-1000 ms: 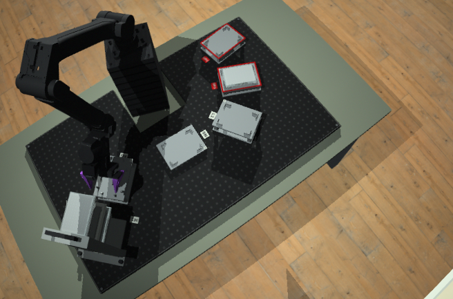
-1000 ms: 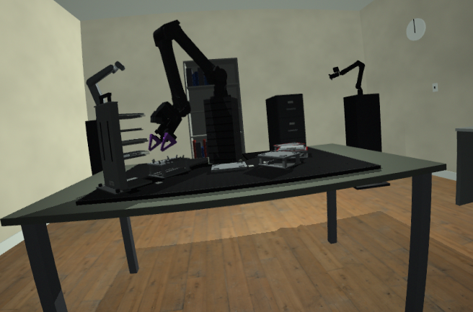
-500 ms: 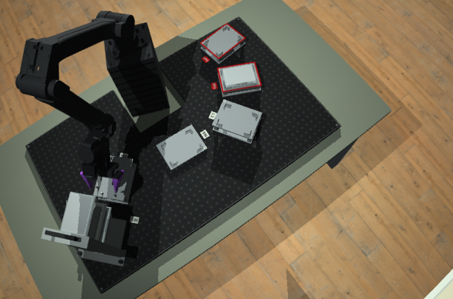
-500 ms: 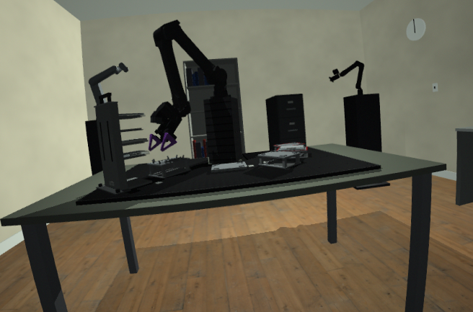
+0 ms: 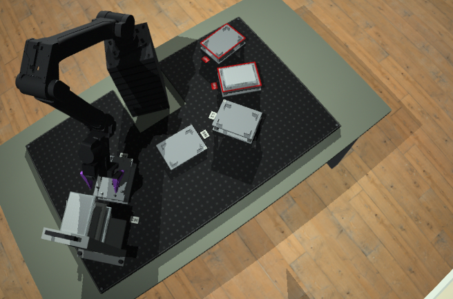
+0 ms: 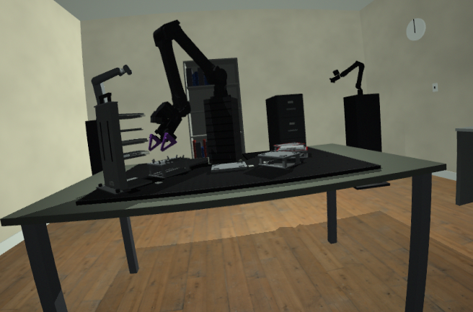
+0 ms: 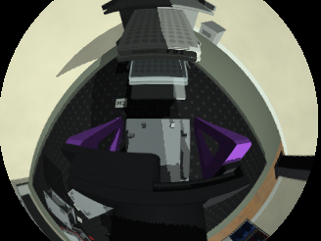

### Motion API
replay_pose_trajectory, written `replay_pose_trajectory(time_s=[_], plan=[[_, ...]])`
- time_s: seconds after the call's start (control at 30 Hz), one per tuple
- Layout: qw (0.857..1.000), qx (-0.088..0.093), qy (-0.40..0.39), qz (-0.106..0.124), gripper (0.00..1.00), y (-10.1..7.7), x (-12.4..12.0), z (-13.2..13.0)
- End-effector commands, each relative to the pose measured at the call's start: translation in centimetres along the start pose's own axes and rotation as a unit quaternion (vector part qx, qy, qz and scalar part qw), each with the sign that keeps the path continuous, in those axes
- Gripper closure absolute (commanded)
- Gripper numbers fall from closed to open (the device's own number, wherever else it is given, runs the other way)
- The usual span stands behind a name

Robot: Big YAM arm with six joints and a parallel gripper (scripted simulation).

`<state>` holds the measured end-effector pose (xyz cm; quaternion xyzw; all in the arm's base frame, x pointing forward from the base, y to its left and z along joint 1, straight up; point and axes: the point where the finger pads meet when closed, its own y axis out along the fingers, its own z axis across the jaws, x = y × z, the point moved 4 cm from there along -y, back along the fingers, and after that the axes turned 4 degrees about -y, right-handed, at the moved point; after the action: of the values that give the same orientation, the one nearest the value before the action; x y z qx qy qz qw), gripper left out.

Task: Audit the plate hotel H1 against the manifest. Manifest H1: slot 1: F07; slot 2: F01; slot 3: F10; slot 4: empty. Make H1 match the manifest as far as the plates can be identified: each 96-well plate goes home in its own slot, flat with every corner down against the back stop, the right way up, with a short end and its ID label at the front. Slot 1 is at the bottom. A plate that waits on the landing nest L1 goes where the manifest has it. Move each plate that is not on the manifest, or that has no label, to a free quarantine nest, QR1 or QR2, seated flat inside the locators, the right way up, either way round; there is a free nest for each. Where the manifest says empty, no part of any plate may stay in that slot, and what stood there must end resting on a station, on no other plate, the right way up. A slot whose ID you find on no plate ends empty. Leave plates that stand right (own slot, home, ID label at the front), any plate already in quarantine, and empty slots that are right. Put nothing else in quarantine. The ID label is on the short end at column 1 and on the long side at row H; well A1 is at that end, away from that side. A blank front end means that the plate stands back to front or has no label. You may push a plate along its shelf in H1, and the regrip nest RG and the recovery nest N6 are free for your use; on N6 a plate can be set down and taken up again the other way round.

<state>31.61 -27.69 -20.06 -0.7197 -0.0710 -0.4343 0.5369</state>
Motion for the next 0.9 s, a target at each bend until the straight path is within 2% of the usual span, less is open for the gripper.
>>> replay_pose_trajectory(time_s=[0.0,0.77,0.83,0.87], plan=[[1.000,-0.002,0.001,-0.012,0.00,-0.05,1.16,-0.09],[1.000,-0.002,0.001,-0.012,0.00,-0.05,1.16,-0.09],[1.000,-0.003,0.003,-0.025,0.00,-0.63,1.92,-0.01],[1.000,-0.003,0.004,-0.025,0.00,-0.76,1.78,-0.06]])
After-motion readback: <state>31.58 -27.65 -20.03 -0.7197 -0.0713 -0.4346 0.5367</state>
